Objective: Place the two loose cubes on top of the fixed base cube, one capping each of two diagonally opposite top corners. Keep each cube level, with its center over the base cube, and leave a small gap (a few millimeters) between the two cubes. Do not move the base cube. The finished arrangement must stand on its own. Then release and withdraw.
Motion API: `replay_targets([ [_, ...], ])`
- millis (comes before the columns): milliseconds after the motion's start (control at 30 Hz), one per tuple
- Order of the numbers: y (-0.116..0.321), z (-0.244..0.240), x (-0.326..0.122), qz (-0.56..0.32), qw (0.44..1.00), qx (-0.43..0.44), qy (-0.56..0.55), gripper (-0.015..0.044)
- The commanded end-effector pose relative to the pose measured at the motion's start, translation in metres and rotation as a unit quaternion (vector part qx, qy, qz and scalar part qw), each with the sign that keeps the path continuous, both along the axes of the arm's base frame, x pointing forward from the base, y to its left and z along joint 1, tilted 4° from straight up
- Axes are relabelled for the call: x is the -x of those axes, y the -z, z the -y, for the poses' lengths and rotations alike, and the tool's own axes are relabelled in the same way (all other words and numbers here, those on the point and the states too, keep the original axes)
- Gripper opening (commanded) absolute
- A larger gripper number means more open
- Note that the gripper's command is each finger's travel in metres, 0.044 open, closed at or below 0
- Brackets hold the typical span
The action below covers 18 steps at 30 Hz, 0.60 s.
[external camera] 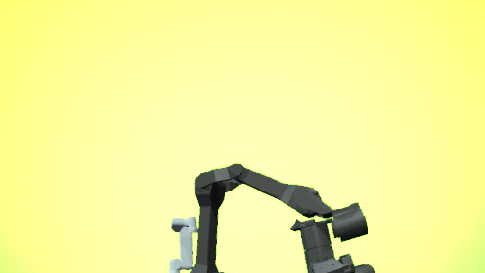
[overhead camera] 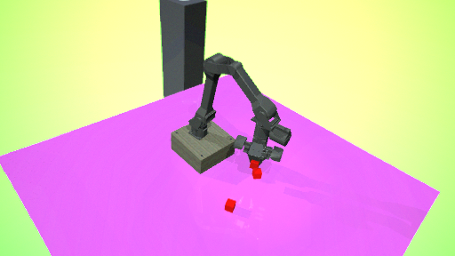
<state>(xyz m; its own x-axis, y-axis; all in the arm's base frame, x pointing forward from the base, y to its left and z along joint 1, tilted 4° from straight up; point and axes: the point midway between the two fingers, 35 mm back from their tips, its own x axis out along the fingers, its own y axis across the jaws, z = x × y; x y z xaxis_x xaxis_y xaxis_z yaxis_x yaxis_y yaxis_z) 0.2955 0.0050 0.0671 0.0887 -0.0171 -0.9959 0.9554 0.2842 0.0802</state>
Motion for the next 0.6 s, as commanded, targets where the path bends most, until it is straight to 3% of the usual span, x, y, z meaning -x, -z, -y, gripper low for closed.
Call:
replay_targets([
  [0,0.005,-0.011,-0.002,0.001,1.000,0.000,0.024,0.0105],
  [567,0.021,-0.056,-0.006,0.003,0.994,-0.010,0.109,0.0105],
])
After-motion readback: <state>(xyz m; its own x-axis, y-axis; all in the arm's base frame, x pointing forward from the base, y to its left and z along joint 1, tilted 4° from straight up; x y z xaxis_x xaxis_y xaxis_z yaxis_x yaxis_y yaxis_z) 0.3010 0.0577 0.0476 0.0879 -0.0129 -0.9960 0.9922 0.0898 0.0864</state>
